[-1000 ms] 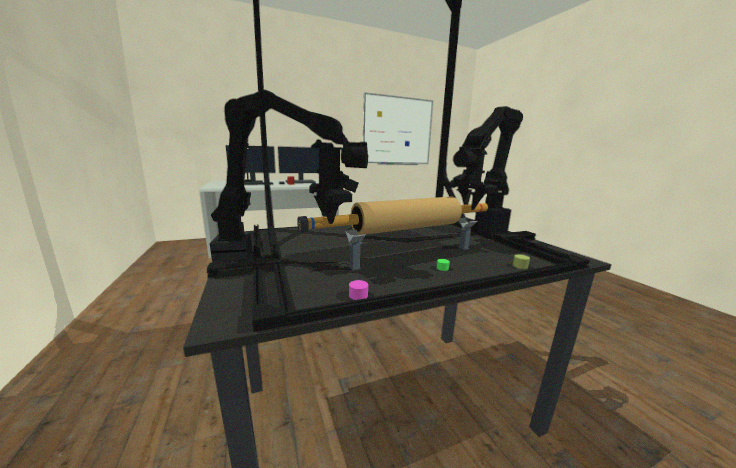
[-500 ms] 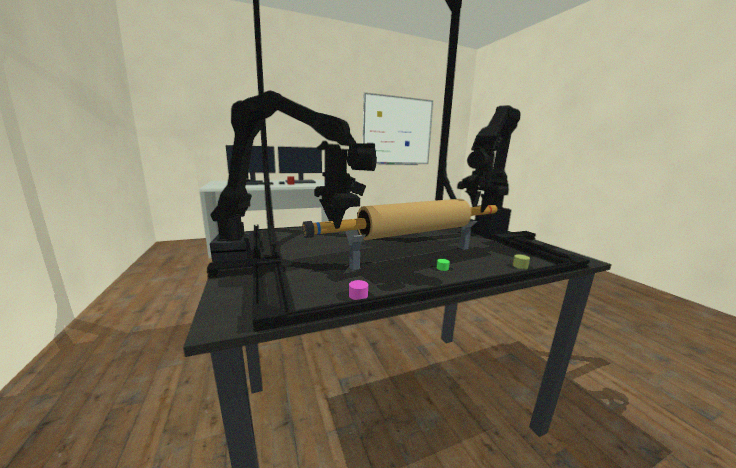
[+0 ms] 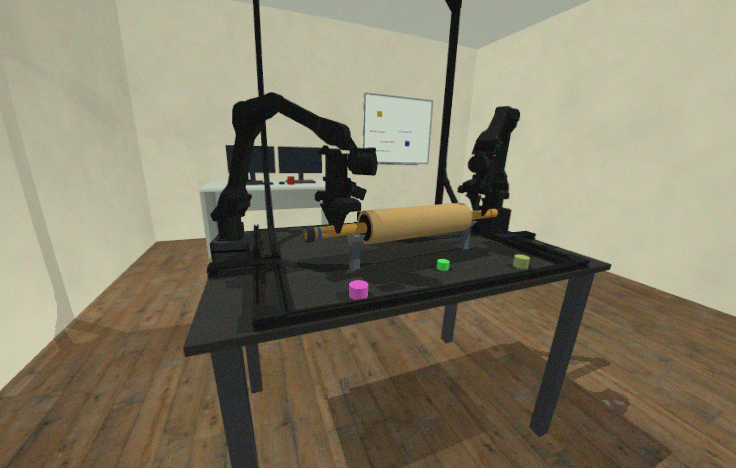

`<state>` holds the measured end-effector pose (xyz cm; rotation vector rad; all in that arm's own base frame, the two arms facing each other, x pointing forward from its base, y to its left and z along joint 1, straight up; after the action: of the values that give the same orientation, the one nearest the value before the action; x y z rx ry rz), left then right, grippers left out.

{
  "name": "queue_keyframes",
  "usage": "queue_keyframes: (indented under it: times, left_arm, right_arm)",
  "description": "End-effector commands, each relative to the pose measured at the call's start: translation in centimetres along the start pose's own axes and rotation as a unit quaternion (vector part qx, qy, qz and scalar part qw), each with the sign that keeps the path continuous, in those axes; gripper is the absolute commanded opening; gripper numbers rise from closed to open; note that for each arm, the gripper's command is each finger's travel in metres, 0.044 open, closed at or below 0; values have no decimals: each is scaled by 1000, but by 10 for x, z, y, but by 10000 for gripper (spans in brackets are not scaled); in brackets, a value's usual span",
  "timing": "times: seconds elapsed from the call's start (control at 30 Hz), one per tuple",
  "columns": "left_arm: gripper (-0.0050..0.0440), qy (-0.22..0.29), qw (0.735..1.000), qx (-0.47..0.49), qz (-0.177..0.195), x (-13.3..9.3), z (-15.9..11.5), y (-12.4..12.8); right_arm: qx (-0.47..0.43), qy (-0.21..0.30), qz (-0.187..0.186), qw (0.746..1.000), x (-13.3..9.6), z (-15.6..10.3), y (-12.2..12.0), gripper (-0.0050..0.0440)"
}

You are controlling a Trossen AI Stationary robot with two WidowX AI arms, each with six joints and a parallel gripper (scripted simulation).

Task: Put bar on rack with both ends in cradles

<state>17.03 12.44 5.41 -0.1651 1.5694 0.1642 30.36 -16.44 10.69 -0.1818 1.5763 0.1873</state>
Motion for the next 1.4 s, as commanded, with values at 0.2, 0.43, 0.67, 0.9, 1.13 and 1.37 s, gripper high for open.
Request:
queue_keyframes:
  times: [0.2,0.43,0.67,0.9,1.13,1.37]
  left_arm:
    - [24,-2,1000,1,0,23,1,0]
    - [168,-2,1000,1,0,23,1,0]
    - [312,-2,1000,1,0,23,1,0]
    - [440,-2,1000,1,0,7,2,1]
    - [440,-2,1000,1,0,-29,0,0]
    - [440,-1,1000,0,-2,-31,-1,0]
  right_arm:
    - [0,-6,-2,1000,20,2,0,24]
    - [0,-6,-2,1000,20,2,0,168]
    - [0,-6,-2,1000,20,2,0,312]
    - [0,-6,-2,1000,4,3,-1,440]
    - [0,-6,-2,1000,-31,3,0,440]
    - [-1,-3,2,1000,-31,2,1,440]
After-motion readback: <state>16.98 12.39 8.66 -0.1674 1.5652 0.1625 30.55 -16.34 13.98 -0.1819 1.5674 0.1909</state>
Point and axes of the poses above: on each arm, the point midway between the two fingers, 35 mm back from their tips, its own x axis out along the fingers, its own y axis across the jaws, z = x × y, the point moved 2 cm from there along -x, back along the fingers
